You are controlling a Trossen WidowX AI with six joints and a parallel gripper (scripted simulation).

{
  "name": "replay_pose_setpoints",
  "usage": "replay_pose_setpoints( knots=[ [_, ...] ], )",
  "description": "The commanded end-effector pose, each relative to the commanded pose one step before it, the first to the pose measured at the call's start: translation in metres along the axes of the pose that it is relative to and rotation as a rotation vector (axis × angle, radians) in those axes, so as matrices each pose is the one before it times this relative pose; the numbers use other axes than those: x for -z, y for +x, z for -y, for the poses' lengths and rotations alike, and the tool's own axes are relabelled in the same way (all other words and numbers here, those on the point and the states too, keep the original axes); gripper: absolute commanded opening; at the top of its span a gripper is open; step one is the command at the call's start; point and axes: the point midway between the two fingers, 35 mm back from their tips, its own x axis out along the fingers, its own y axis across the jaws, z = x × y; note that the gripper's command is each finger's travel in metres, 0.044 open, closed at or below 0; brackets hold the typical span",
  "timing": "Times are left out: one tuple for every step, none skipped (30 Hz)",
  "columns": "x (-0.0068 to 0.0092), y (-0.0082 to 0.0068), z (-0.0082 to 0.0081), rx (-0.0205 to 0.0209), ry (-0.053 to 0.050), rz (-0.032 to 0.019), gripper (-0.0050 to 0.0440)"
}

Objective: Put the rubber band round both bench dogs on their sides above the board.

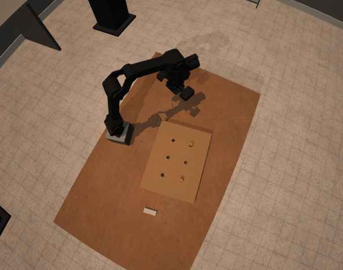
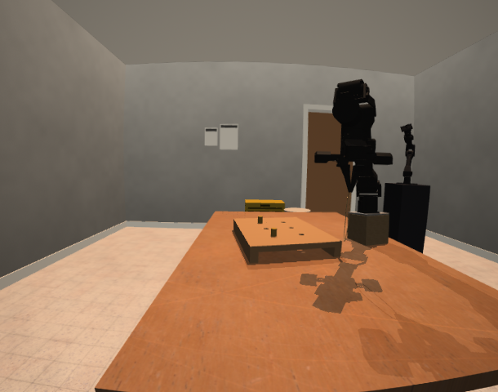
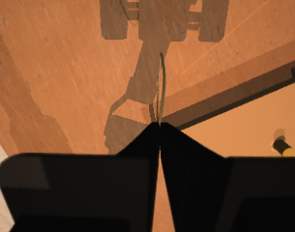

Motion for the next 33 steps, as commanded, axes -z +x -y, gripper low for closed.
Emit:
replay_pose_setpoints(
  knots=[
    [-0.00029, -0.00411, 0.01524, 0.00390, 0.0511, 0.01795, -0.0050],
    [0.00095, -0.00086, 0.00682, 0.00009, 0.0230, 0.00201, -0.0050],
    [0.00146, -0.00034, 0.00772, -0.00045, 0.0264, 0.00058, -0.0050],
    [0.00154, -0.00035, 0.00827, -0.00044, 0.0282, 0.00060, -0.0050],
    [0.00151, -0.00035, 0.00828, -0.00040, 0.0281, 0.00059, -0.0050],
    [0.00147, -0.00034, 0.00828, -0.00036, 0.0280, 0.00057, -0.0050],
    [0.00144, -0.00034, 0.00829, -0.00031, 0.0280, 0.00055, -0.0050],
    [0.00141, -0.00033, 0.00830, -0.00027, 0.0279, 0.00053, -0.0050],
    [0.00137, -0.00033, 0.00830, -0.00023, 0.0278, 0.00052, -0.0050],
    [0.00134, -0.00032, 0.00830, -0.00019, 0.0277, 0.00050, -0.0050],
    [0.00131, -0.00032, 0.00831, -0.00015, 0.0276, 0.00049, -0.0050],
    [0.00127, -0.00031, 0.00831, -0.00011, 0.0275, 0.00047, -0.0050],
    [0.00124, -0.00031, 0.00832, -0.00007, 0.0275, 0.00046, -0.0050],
    [0.00121, -0.00030, 0.00832, -0.00003, 0.0274, 0.00044, -0.0050],
    [0.00000, 0.00000, 0.00000, 0.00000, 0.0000, 0.00000, -0.0050],
    [0.00000, 0.00000, 0.00000, 0.00000, 0.0000, 0.00000, -0.0050],
    [0.00116, -0.00030, 0.00827, -0.00033, 0.0273, 0.00051, -0.0050],
    [0.00114, -0.00029, 0.00833, 0.00006, 0.0273, 0.00042, -0.0050],
    [0.00111, -0.00029, 0.00834, 0.00009, 0.0272, 0.00041, -0.0050],
    [0.00107, -0.00028, 0.00834, 0.00013, 0.0271, 0.00040, -0.0050],
    [0.00104, -0.00028, 0.00834, 0.00017, 0.0271, 0.00039, -0.0050],
    [0.00101, -0.00028, 0.00835, 0.00021, 0.0270, 0.00038, -0.0050],
    [0.00097, -0.00027, 0.00835, 0.00025, 0.0269, 0.00037, -0.0050],
    [0.00094, -0.00027, 0.00835, 0.00029, 0.0268, 0.00036, -0.0050],
    [0.00091, -0.00026, 0.00835, 0.00033, 0.0268, 0.00035, -0.0050],
    [0.00087, -0.00026, 0.00836, 0.00037, 0.0267, 0.00034, -0.0050],
    [0.00084, -0.00025, 0.00836, 0.00041, 0.0267, 0.00033, -0.0050],
    [0.00081, -0.00025, 0.00836, 0.00044, 0.0266, 0.00032, -0.0050],
    [0.00078, -0.00024, 0.00837, 0.00048, 0.0265, 0.00031, -0.0050],
    [0.00074, -0.00024, 0.00837, 0.00052, 0.0265, 0.00031, -0.0050],
    [0.00071, -0.00023, 0.00837, 0.00056, 0.0264, 0.00030, -0.0050],
    [0.00000, 0.00000, 0.00000, 0.00000, 0.0000, 0.00000, -0.0050],
    [0.00000, 0.00000, 0.00000, 0.00000, 0.0000, 0.00000, -0.0050]
  ],
)
